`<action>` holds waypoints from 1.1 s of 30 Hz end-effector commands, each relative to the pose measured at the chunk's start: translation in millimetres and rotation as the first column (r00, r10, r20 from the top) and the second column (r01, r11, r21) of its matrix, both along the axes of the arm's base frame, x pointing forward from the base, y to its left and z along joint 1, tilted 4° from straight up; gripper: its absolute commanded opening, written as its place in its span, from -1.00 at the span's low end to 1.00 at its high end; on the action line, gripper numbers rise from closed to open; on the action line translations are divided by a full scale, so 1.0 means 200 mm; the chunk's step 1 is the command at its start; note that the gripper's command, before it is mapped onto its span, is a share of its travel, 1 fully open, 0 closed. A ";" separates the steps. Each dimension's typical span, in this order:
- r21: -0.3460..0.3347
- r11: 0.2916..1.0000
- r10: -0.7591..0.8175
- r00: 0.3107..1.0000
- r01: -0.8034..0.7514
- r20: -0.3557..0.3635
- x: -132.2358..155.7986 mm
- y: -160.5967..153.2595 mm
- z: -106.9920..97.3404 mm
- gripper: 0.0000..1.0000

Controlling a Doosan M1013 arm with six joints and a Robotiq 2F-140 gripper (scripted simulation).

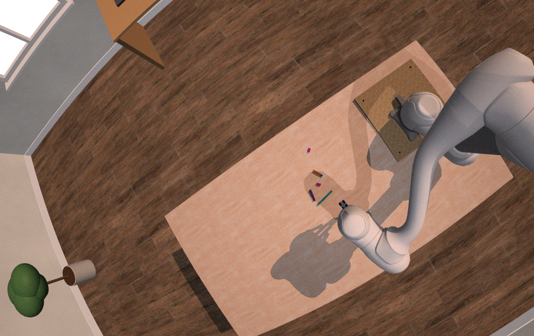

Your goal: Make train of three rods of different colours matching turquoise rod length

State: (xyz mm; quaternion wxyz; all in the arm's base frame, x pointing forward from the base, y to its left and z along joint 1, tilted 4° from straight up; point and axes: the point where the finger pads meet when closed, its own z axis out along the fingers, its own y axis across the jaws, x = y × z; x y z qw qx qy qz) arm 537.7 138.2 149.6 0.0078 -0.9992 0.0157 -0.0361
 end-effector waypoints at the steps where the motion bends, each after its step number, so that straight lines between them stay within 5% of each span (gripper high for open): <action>1: 0.000 1.000 0.000 1.000 0.000 0.000 0.00 0.00 0.00 -0.94; 5: 0.003 0.999 -0.048 0.999 0.048 -0.001 0.02 -0.05 0.00 -0.94; 14: 0.029 0.902 -0.431 0.902 0.431 -0.015 0.14 -0.51 0.00 -0.94; 25: 0.052 0.580 -0.812 0.582 0.813 -0.043 0.18 -1.12 0.00 -0.94; 27: 0.052 0.580 -0.812 0.582 0.813 -0.043 0.18 -1.12 0.00 -0.94; 30: 0.057 0.424 -0.902 0.427 0.904 -0.055 0.16 -1.34 -0.01 -0.94; 33: 0.058 0.401 -0.913 0.404 0.914 -0.057 0.16 -1.37 -0.01 -0.94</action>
